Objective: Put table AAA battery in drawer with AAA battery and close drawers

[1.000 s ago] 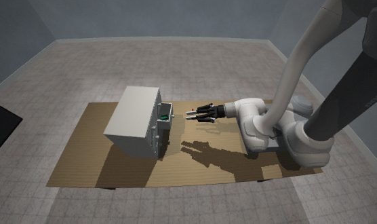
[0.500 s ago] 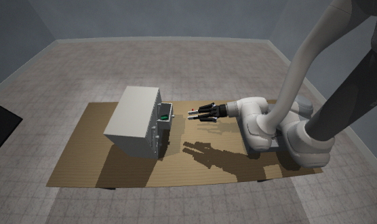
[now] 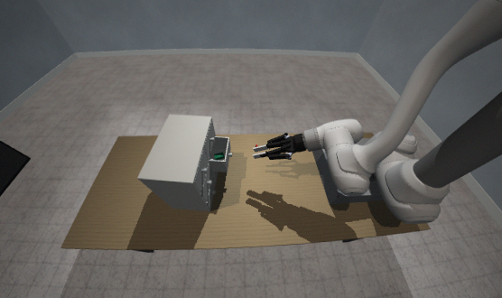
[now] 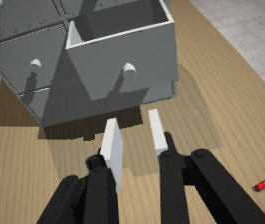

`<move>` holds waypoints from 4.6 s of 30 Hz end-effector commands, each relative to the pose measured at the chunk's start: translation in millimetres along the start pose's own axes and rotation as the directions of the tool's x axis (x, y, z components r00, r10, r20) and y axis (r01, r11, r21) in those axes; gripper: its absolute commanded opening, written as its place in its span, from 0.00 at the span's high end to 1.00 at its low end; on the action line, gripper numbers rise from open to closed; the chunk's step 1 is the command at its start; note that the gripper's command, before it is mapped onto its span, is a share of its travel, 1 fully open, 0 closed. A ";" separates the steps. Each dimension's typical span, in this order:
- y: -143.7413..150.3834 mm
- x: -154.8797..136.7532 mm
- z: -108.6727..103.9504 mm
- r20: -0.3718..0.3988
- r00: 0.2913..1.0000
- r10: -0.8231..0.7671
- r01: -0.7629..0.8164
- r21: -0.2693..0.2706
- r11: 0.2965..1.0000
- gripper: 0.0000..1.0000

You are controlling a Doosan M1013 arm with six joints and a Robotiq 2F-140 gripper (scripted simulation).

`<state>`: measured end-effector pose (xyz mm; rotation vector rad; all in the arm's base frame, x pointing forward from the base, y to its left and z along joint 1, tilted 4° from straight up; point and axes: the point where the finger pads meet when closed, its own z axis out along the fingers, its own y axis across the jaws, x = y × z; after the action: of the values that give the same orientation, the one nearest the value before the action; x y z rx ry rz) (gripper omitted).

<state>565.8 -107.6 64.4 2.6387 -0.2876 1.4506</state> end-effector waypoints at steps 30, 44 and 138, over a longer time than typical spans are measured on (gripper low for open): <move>-0.1 21.1 -71.4 0.608 0.794 0.000 0.000 0.001 1.000 0.80; 0.0 32.9 -112.2 0.851 0.526 0.000 0.000 0.001 1.000 0.80; 2.3 179.2 -163.7 0.753 0.403 0.521 -0.248 -0.458 0.854 0.00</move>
<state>511.6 -94.1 303.1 3.0236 -0.8295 -0.1106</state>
